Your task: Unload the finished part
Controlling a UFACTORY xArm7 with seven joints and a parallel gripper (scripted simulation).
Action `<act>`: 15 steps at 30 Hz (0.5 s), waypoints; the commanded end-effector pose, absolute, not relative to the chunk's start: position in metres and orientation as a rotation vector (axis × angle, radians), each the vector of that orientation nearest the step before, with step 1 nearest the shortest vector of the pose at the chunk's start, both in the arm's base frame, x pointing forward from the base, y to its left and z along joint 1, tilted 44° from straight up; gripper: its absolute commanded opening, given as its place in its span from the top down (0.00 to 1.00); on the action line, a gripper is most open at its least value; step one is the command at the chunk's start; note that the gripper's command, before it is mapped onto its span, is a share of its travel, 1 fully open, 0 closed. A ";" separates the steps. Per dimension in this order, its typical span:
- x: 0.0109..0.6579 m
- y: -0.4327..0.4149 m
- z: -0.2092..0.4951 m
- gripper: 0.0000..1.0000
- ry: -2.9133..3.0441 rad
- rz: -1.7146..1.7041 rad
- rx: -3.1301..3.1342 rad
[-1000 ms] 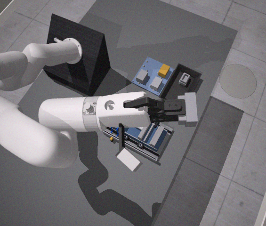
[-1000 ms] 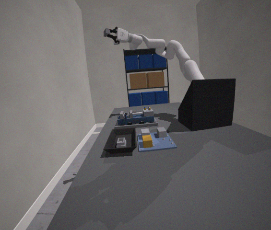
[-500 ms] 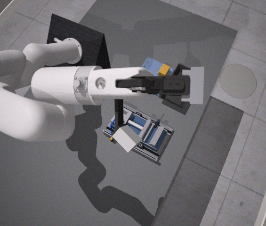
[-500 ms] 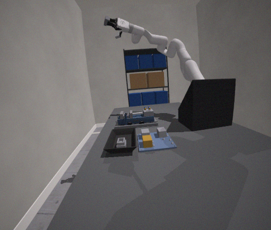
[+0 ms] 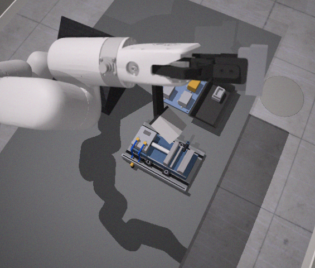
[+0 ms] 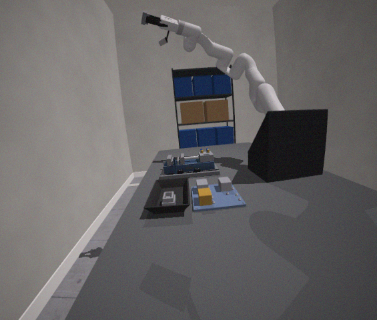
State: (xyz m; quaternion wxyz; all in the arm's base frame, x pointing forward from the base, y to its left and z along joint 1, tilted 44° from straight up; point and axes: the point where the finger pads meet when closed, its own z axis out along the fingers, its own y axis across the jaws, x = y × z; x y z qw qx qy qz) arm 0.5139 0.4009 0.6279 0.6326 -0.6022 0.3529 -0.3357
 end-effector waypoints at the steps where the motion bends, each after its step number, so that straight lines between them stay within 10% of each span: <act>1: 0.519 0.424 0.623 1.00 0.873 -0.699 -1.224; 15: 0.543 0.453 0.582 1.00 1.100 -0.524 -0.999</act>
